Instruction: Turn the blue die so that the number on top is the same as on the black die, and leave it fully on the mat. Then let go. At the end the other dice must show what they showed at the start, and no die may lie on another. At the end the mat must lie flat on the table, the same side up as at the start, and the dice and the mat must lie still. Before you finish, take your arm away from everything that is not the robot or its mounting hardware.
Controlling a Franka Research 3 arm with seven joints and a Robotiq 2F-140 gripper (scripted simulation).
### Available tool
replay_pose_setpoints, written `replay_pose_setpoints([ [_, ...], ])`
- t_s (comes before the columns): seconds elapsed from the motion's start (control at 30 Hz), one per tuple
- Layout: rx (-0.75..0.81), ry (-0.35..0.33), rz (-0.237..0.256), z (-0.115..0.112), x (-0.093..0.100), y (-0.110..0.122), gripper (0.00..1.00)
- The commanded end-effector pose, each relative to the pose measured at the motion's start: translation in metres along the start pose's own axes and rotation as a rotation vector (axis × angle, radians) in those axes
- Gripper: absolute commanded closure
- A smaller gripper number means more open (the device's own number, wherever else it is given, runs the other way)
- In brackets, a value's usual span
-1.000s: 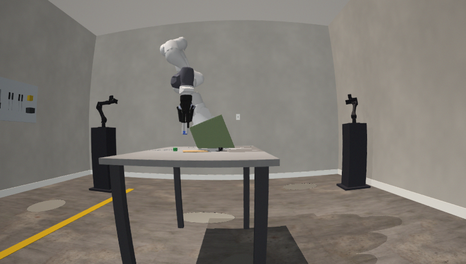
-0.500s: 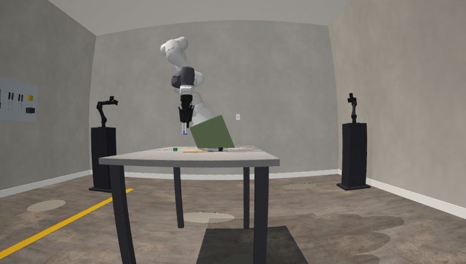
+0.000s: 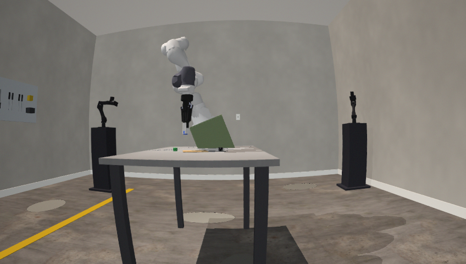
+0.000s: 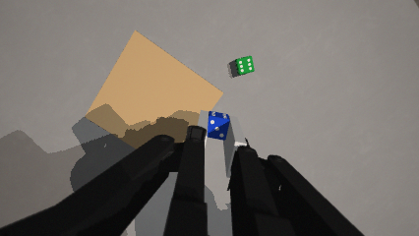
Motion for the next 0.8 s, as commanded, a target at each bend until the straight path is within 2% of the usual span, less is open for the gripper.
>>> replay_pose_setpoints([
  [0.0,-0.174,-0.001,-0.003,0.001,-0.001,-0.002,0.91],
  [0.53,-0.418,0.001,-0.004,0.003,-0.001,-0.012,0.91],
  [0.77,-0.571,0.002,-0.004,0.004,-0.001,-0.018,0.91],
])
Point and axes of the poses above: the point where the finger pads meet when closed, its own x axis back along the fingers, its own y axis across the jaws, z = x × y, the point moved 4 cm from there along x, back along the fingers, and after that the axes turned 2 degrees about x, right-handed, at the moved point
